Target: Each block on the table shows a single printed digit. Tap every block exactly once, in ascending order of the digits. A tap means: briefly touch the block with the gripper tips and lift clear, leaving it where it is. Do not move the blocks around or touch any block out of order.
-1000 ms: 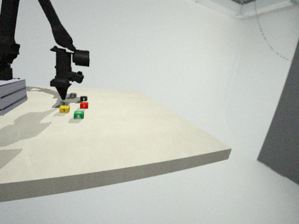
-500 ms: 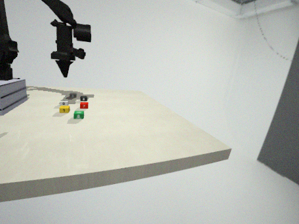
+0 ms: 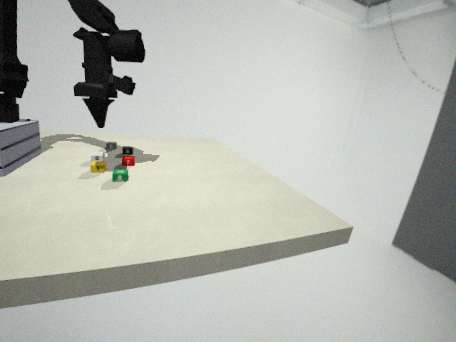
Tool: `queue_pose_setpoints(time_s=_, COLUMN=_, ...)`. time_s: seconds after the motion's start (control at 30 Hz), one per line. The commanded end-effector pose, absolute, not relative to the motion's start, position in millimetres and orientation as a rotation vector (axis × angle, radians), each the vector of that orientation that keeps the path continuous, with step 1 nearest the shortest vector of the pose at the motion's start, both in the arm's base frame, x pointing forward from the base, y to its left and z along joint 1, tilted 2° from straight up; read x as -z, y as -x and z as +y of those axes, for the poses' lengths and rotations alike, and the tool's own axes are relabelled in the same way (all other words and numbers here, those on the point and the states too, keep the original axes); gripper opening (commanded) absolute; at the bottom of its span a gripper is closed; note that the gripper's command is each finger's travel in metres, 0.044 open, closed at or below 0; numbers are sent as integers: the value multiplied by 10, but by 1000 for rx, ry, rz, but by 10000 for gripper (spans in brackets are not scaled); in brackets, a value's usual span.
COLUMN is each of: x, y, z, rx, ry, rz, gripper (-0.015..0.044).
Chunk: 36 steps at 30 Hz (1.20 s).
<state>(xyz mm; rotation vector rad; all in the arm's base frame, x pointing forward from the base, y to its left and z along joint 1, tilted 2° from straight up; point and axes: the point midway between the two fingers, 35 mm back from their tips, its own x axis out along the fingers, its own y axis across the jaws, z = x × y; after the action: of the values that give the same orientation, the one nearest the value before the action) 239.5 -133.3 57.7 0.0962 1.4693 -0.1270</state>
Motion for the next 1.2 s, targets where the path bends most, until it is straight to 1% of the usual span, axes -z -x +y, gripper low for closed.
queue_pose_setpoints(time_s=0.0, x=-30, y=-2358, z=-1299, rx=102, ry=-105, rz=1508, gripper=20)
queue_pose_setpoints(time_s=0.07, x=92, y=-2357, z=-1289, rx=104, ry=-108, rz=1504, gripper=20)
queue_pose_setpoints(time_s=0.87, x=392, y=-2374, z=-1288, rx=104, ry=-108, rz=1504, gripper=20)
queue_pose_setpoints(time_s=1.07, x=394, y=-2374, z=-1288, rx=104, ry=-108, rz=1504, gripper=20)
queue_pose_setpoints(time_s=1.17, x=179, y=-2370, z=-1296, rx=106, ry=-106, rz=1501, gripper=20)
